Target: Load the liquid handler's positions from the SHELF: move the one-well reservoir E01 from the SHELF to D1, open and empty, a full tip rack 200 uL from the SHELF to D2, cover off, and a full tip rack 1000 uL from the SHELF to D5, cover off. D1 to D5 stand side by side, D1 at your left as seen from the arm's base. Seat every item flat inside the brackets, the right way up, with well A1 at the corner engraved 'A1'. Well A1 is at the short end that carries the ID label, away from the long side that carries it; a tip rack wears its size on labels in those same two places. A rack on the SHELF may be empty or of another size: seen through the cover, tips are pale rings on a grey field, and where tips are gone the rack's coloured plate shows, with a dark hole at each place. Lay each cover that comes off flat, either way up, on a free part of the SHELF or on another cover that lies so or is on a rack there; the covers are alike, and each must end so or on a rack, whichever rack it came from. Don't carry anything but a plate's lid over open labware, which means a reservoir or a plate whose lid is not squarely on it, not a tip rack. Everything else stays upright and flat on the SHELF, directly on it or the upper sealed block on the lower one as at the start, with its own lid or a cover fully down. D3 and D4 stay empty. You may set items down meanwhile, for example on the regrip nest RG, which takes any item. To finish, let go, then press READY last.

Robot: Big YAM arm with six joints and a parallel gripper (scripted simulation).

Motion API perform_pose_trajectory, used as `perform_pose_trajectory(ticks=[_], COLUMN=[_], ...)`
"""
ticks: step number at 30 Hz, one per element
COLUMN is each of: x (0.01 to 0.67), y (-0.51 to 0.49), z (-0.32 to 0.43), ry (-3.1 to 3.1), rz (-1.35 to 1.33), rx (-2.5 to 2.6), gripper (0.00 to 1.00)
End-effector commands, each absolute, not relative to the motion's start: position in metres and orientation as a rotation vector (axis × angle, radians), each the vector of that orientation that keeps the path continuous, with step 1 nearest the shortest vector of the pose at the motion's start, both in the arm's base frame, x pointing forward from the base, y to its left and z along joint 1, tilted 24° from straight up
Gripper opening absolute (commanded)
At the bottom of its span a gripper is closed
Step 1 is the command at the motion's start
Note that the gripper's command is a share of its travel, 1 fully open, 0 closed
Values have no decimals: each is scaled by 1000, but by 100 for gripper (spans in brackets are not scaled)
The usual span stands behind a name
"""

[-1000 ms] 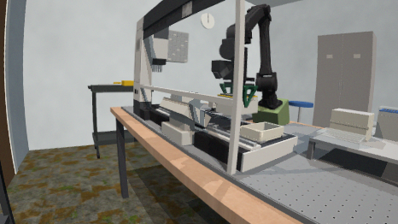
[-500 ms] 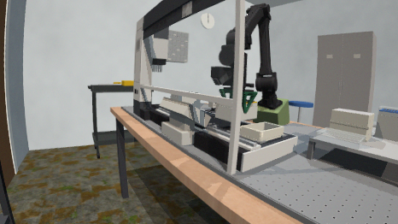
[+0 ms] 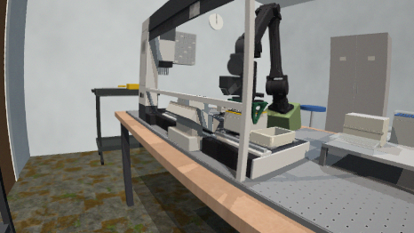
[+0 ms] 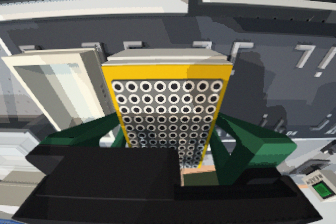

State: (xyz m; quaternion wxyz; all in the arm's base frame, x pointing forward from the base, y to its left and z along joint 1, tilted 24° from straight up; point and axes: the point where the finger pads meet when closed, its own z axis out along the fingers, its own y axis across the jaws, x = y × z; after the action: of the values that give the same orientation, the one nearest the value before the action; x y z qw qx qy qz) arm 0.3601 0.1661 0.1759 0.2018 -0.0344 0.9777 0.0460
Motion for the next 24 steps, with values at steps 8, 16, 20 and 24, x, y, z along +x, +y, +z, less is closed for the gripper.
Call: perform_pose_trajectory(ticks=[8, 16, 20, 24], x=[377, 371, 371, 371], y=[173, 171, 171, 171], z=[205, 191, 191, 191], ry=[2646, 2684, 2684, 2684], rz=[174, 155, 155, 155], rx=[-106, -98, -98, -98], gripper=[0, 0, 0, 0])
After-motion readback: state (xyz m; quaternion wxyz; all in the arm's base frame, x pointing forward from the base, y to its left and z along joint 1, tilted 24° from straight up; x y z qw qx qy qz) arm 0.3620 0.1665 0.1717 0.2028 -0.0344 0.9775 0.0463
